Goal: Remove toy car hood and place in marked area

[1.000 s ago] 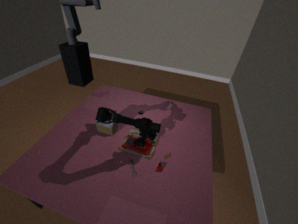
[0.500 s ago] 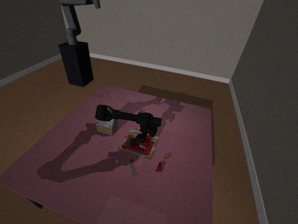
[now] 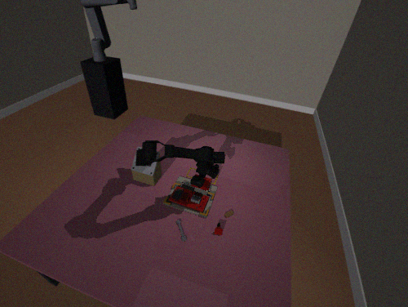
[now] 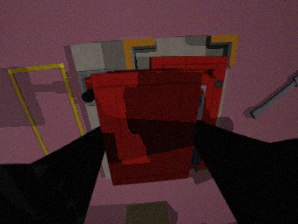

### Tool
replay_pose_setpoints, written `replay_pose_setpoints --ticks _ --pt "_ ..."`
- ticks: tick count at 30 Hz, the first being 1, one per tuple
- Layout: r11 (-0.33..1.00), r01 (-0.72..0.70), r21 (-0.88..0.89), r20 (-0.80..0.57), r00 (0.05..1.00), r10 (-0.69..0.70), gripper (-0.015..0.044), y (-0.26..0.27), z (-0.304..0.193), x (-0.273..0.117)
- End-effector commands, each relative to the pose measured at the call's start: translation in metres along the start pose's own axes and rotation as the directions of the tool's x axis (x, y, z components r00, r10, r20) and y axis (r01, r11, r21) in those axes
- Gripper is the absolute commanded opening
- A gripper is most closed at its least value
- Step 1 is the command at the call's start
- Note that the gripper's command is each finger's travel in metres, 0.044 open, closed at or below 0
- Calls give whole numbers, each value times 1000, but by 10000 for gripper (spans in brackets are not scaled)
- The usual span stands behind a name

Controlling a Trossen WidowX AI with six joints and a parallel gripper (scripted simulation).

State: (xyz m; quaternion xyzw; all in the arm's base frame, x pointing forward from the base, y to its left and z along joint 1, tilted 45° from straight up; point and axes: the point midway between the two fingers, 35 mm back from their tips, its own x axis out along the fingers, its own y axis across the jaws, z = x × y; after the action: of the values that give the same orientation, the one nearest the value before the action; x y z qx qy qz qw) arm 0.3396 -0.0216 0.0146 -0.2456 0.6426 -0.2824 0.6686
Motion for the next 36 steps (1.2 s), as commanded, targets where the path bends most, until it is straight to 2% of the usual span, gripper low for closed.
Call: replay_pose_setpoints --ticks 1,36 --pt "1000 -10 4 3 1000 10 0 15 1 -3" --pt "1000 -1 14 3 1000 1 0 152 -41 -4"
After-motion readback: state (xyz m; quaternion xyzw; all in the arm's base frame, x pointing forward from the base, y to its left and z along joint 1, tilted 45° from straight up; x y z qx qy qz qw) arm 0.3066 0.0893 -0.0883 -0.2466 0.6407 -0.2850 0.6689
